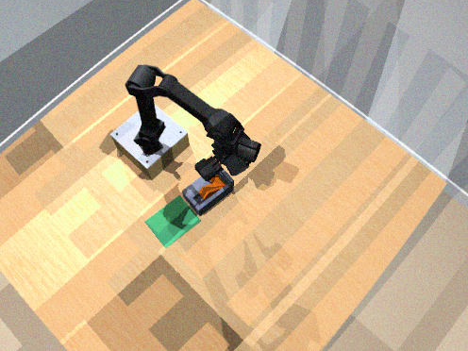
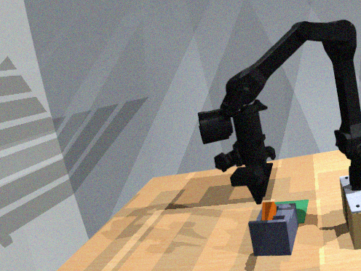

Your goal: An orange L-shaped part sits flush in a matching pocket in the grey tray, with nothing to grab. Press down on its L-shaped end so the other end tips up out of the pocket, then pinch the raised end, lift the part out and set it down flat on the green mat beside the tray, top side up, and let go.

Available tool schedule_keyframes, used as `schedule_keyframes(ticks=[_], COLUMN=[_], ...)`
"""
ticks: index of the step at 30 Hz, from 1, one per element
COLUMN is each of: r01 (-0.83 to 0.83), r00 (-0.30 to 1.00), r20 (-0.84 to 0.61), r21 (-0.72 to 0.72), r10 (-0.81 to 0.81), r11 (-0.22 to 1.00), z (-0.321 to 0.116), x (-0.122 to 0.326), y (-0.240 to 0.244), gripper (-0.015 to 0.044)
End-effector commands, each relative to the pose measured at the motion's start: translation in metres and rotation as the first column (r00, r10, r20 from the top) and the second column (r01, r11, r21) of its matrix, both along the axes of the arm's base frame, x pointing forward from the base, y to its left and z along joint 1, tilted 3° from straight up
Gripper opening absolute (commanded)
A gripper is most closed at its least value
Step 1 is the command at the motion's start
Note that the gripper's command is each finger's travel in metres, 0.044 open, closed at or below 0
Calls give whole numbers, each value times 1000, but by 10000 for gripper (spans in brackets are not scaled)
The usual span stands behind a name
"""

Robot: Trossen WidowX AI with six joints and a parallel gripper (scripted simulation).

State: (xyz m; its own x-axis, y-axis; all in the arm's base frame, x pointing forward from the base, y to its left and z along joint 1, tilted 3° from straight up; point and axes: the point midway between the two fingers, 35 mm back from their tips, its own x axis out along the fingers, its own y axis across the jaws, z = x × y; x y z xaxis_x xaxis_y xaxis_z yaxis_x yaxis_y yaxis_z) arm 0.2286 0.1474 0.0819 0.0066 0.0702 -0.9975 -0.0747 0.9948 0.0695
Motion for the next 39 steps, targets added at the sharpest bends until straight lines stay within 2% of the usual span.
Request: schedule_keyframes(ticks=[1,5,10,13,17,21,23,34,39], r01=[1,-127,-497,-698,-894,-990,-998,-998,-998], r00=[1000,992,867,715,444,123,11,-3,-3], r20=[1,9,30,39,46,47,47,47,47], r21=[0,-3,-18,-30,-46,-63,-68,-68,-68], r10=[-1,127,498,698,895,991,999,999,999], r11=[1000,992,867,716,446,126,14,0,0], z=[0,0,-1,-1,-2,-2,-2,-3,-26], x=[0,2,8,10,13,15,15,15,15], y=[0,-6,-25,-38,-54,-70,-76,-76,-75], gripper=[180,280,280,280,280,280,280,280,280])
